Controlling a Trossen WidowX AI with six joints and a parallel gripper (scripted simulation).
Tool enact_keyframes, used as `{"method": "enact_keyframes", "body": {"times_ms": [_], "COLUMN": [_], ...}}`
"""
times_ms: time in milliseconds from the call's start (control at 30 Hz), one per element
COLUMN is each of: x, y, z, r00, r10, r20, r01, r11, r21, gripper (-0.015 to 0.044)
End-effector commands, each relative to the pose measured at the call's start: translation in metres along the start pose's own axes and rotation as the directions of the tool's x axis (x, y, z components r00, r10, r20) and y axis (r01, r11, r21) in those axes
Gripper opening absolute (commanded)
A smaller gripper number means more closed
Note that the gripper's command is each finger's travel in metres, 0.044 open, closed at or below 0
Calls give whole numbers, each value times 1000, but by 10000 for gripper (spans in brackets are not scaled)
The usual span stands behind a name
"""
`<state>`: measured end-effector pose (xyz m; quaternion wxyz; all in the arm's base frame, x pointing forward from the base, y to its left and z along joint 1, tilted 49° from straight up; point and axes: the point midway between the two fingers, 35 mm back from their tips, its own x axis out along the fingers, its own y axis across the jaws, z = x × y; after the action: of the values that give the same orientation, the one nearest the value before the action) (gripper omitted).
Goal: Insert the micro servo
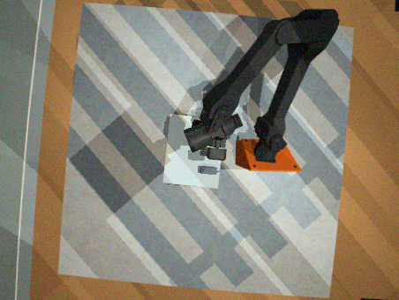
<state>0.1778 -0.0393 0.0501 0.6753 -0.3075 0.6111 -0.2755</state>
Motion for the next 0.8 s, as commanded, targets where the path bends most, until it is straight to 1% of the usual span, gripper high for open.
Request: {"method": "enact_keyframes", "body": {"times_ms": [0, 333, 767], "x": [2, 17, 20], "y": [0, 0, 0], "z": [-1, 0, 0], "r00": [1000, 1000, 1000], "r10": [6, 5, 5], "r20": [6, 6, 6], "r01": [-7, -5, -5], "r11": [1000, 1000, 1000], "r21": [11, 12, 12], "gripper": [0, 0, 0]}}
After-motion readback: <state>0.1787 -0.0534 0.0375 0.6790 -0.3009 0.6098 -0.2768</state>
